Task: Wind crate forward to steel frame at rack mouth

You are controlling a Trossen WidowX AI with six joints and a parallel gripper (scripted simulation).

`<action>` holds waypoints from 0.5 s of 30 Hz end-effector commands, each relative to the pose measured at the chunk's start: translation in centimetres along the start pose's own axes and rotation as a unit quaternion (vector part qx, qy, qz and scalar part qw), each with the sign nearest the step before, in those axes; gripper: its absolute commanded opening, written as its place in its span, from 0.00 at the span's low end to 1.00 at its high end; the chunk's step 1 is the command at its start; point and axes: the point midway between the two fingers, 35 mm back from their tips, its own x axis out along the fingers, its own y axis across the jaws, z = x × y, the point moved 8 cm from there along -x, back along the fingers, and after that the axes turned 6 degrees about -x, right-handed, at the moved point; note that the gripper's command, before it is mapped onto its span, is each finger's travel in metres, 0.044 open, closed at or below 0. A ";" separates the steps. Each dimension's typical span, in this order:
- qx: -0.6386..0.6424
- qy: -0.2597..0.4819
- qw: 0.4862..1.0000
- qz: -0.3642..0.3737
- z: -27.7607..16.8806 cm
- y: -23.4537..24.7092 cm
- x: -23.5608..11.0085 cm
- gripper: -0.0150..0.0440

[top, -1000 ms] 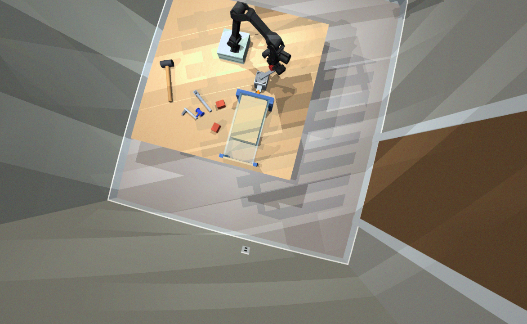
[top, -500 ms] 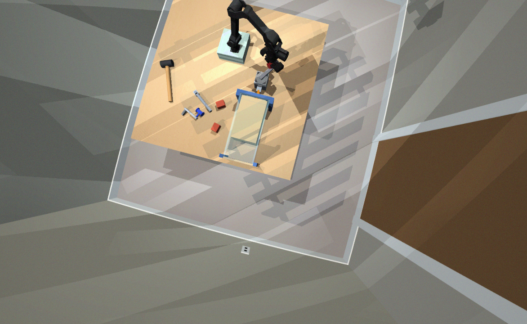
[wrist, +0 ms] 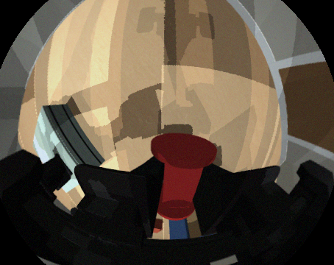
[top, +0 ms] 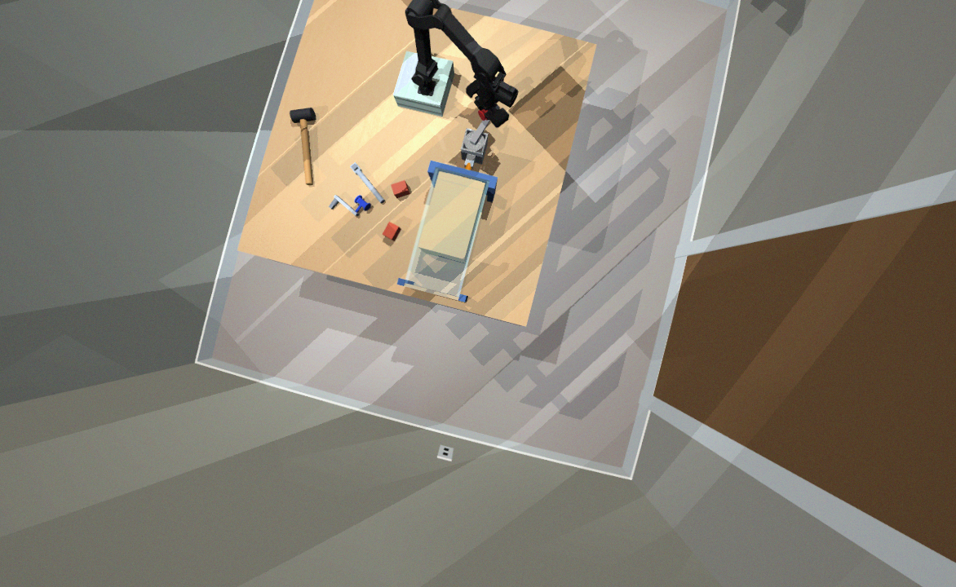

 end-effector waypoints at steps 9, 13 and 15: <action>0.003 0.003 1.000 0.008 -0.9 2.2 0.0 0.25; 0.003 0.003 1.000 0.008 -1.2 2.7 0.0 0.25; 0.003 0.003 1.000 0.008 -1.4 3.0 0.0 0.25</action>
